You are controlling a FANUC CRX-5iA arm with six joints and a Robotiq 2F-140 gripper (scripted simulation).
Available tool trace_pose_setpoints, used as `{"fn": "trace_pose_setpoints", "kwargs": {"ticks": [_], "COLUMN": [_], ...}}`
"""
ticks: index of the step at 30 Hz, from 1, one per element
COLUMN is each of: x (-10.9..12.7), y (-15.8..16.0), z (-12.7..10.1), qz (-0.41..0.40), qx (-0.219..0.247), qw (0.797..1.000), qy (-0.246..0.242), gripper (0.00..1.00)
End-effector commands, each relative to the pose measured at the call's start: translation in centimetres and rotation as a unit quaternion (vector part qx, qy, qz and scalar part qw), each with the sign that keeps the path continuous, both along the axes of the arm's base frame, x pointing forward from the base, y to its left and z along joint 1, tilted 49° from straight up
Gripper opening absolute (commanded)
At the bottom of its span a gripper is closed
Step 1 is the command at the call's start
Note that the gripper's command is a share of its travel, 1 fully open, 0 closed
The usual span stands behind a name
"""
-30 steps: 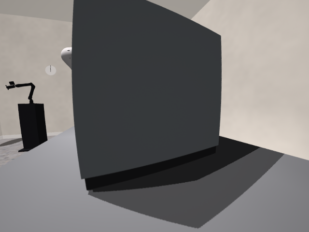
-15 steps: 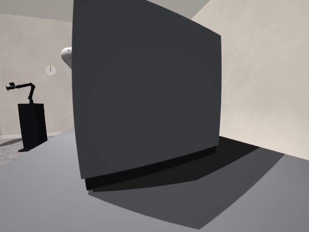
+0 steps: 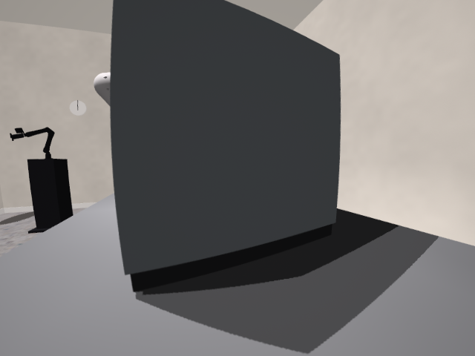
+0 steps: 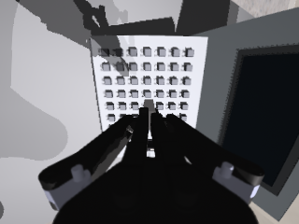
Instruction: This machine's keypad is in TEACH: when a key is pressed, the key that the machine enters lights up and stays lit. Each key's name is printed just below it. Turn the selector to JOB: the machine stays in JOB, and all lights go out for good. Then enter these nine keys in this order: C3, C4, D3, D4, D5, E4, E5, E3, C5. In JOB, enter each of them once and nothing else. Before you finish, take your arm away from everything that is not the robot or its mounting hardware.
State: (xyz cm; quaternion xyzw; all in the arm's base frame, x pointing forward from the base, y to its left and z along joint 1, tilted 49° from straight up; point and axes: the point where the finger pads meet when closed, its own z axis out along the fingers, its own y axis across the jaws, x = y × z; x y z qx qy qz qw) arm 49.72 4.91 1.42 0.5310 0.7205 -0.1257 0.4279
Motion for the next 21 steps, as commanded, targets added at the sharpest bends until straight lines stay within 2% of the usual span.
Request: {"fn": "trace_pose_setpoints", "kwargs": {"ticks": [1,6,14,21], "x": [0.0,0.4,3.2,3.4], "y": [0.0,-0.5,-4.2,-4.4], "z": [0.0,-0.5,-4.0,-4.2], "qz": [0.0,0.0,0.0,0.0], "qx": [0.0,0.0,0.0,0.0], "qw": [1.0,1.0,1.0,1.0], "qy": [0.0,0.0,0.0,0.0], "gripper": [0.0,0.0,0.0,0.0]}}
